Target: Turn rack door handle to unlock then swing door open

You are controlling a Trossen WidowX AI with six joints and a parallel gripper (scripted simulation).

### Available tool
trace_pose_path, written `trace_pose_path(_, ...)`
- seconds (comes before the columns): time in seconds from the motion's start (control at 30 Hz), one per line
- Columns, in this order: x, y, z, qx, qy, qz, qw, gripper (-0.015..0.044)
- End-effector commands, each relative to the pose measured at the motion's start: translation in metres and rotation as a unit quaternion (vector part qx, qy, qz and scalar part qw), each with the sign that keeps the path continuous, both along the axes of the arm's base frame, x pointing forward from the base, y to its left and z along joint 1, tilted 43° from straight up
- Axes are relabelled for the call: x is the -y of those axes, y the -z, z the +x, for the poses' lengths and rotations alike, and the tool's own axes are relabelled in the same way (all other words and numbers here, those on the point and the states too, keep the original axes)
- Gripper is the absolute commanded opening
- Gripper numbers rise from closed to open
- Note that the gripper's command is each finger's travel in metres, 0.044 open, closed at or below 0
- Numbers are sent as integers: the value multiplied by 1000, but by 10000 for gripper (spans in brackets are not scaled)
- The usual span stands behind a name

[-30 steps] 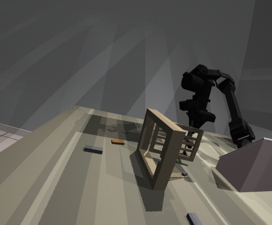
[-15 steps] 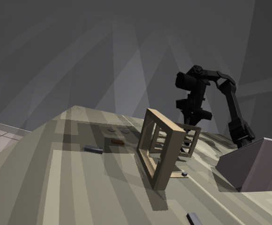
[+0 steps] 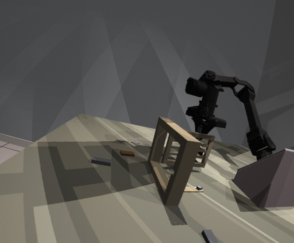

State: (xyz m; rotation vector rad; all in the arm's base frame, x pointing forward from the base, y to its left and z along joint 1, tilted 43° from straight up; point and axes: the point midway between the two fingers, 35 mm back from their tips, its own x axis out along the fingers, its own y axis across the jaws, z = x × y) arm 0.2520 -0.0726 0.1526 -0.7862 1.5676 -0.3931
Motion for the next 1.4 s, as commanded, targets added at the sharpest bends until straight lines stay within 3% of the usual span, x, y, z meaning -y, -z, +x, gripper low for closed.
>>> trace_pose_path(0.0, 2, -2, 1, 1, -2, -4, 1000, 14)
trace_pose_path(0.1, 2, -2, 1, 1, -2, -4, 1000, 14)
trace_pose_path(0.47, 2, -2, 1, 1, -2, -4, 1000, 286)
trace_pose_path(1.37, -29, -32, 1, 1, -26, 1, 1000, 286)
